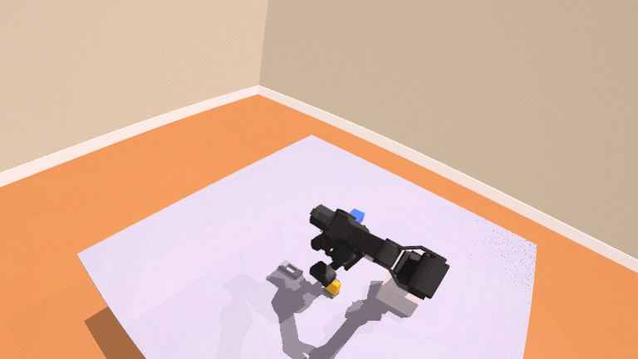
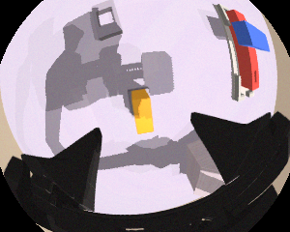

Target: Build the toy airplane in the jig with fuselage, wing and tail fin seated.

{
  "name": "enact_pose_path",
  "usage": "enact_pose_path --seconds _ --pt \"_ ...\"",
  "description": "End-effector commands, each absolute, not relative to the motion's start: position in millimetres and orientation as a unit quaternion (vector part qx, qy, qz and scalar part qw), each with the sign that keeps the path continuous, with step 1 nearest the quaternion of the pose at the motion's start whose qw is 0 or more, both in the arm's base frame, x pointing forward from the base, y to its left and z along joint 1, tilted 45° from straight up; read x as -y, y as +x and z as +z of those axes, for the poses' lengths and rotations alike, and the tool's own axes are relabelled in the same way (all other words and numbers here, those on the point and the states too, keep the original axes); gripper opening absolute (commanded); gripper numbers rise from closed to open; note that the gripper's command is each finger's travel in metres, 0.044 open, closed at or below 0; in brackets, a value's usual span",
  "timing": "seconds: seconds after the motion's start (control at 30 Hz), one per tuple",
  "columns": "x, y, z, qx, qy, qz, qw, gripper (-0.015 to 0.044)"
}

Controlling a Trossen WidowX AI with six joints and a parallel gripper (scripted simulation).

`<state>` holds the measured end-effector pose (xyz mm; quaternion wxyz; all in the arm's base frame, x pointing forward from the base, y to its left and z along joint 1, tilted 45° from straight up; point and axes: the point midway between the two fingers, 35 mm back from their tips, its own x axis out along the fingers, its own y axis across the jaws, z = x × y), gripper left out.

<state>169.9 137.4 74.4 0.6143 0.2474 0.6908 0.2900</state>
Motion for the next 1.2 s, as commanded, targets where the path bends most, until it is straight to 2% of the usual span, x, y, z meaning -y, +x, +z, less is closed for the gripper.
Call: enact_pose_path --seconds 0.0,1.03,1.17 --pt "-141 170 72 -0.689 0.250 0.291 0.615 0.0440" --pt "-175 163 39 -0.689 0.251 0.292 0.614 0.0440" --pt "-175 163 39 -0.689 0.251 0.292 0.614 0.0335"
